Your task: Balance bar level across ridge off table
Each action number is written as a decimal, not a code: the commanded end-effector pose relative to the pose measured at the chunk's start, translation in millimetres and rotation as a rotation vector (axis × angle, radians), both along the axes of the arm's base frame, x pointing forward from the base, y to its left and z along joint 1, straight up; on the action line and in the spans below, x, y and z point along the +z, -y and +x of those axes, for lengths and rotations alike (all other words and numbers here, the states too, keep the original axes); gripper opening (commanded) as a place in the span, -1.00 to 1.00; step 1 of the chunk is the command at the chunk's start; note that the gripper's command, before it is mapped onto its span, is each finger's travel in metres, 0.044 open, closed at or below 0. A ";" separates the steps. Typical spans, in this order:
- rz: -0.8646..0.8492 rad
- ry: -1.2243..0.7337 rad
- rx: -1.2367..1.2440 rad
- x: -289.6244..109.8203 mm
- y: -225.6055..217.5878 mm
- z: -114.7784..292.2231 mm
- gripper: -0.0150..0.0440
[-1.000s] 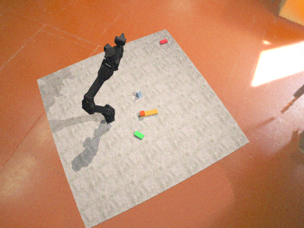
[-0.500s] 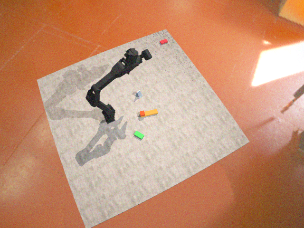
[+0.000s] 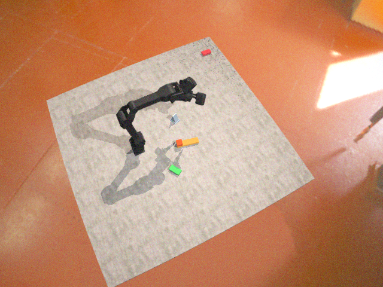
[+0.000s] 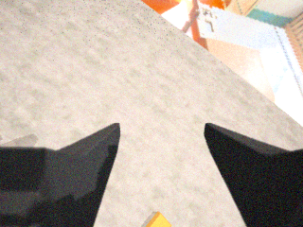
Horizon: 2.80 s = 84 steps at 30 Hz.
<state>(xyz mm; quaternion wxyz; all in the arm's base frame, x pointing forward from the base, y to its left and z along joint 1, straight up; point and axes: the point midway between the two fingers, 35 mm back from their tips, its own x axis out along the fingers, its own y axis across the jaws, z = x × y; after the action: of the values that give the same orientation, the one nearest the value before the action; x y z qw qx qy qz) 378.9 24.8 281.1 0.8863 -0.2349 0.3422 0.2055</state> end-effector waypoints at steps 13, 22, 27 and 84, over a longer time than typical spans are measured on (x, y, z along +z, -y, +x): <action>0.123 -0.615 -0.672 -116.5 103.5 -53.0 0.58; 0.139 -0.774 -0.863 -138.3 125.8 -79.2 0.58; 0.139 -0.774 -0.863 -145.2 126.2 -78.2 0.58; 0.141 -0.770 -0.856 -230.2 126.4 -75.2 -0.03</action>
<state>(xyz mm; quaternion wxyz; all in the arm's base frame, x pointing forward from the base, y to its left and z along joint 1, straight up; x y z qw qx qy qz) 303.7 -101.6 50.8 0.7154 0.0759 0.6901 -0.0784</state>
